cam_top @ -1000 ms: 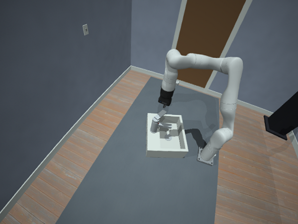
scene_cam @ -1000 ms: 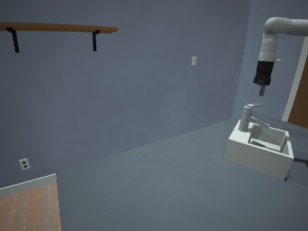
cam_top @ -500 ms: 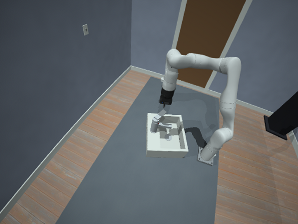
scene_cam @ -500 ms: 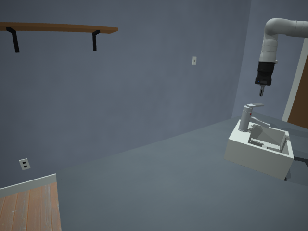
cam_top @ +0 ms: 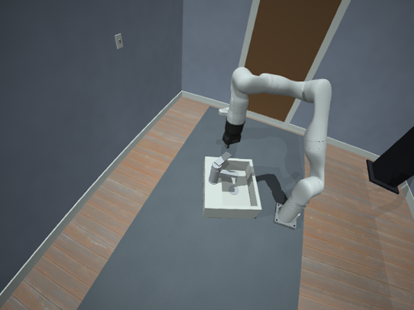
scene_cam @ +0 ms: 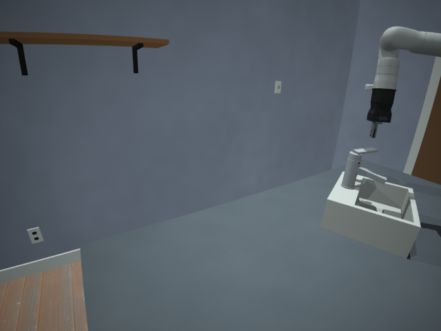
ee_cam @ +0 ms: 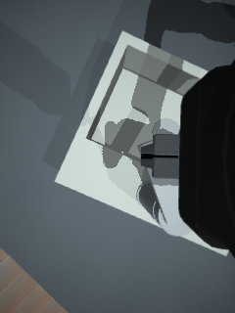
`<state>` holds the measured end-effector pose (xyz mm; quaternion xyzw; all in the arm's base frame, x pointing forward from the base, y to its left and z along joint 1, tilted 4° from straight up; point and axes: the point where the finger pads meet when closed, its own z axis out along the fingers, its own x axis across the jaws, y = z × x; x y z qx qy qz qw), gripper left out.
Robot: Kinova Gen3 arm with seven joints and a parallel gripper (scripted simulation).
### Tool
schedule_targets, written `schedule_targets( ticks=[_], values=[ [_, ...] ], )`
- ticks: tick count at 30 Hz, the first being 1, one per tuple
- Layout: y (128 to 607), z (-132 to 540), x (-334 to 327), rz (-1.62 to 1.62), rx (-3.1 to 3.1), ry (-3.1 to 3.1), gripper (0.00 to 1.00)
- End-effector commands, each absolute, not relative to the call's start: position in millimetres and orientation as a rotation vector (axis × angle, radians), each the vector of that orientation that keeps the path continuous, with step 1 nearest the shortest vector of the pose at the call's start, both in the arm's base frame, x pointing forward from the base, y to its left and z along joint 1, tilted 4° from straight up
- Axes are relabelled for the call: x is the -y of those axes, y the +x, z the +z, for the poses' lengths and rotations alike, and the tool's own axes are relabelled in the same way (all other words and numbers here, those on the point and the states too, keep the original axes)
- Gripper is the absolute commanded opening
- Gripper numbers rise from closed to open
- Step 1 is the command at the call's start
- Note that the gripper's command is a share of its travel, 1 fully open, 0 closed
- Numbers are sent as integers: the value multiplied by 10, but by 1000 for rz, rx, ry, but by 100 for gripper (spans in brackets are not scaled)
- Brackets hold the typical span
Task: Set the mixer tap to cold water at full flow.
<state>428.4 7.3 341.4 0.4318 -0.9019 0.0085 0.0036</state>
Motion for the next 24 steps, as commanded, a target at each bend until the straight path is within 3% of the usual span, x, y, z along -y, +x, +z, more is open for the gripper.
schedule_targets(
  ticks=[1, 24],
  values=[
    [4291, 3398, -49, 14, 2798, 1409, 0],
    [4289, 3450, -134, 13, 1970, 2432, 0]
  ],
)
